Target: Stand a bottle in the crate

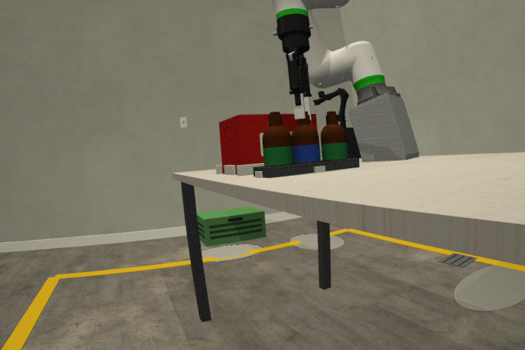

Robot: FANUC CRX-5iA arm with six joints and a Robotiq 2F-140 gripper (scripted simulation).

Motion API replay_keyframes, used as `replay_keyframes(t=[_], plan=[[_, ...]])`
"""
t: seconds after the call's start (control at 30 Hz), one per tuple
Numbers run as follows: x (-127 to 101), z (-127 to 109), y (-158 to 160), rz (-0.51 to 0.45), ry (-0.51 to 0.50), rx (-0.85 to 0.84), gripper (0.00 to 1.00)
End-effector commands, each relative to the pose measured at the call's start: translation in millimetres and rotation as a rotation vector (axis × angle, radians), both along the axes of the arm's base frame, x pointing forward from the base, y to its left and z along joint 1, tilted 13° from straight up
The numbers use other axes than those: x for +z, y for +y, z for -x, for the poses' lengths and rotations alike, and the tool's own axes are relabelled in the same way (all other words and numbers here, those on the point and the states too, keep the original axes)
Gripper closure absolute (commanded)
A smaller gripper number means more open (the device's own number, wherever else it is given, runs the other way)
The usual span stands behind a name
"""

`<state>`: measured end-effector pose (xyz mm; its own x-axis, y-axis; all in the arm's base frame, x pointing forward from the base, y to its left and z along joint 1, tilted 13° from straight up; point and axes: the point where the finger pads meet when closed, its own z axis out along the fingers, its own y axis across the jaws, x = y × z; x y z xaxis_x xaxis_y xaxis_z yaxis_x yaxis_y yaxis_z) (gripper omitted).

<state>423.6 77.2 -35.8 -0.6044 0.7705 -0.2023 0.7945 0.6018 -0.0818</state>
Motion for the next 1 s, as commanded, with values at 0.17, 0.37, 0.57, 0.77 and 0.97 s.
replay_keyframes(t=[0.17,0.37,0.57,0.77,0.97], plan=[[0.1,-0.2,0.1,0.0,0.0,0.0,0.62],[0.1,-0.2,0.1,0.0,0.0,0.0,0.62],[0.1,-0.2,0.1,0.0,0.0,0.0,1.0],[0.1,-0.2,0.1,0.0,0.0,0.0,1.0],[0.1,-0.2,0.1,0.0,0.0,0.0,1.0]])
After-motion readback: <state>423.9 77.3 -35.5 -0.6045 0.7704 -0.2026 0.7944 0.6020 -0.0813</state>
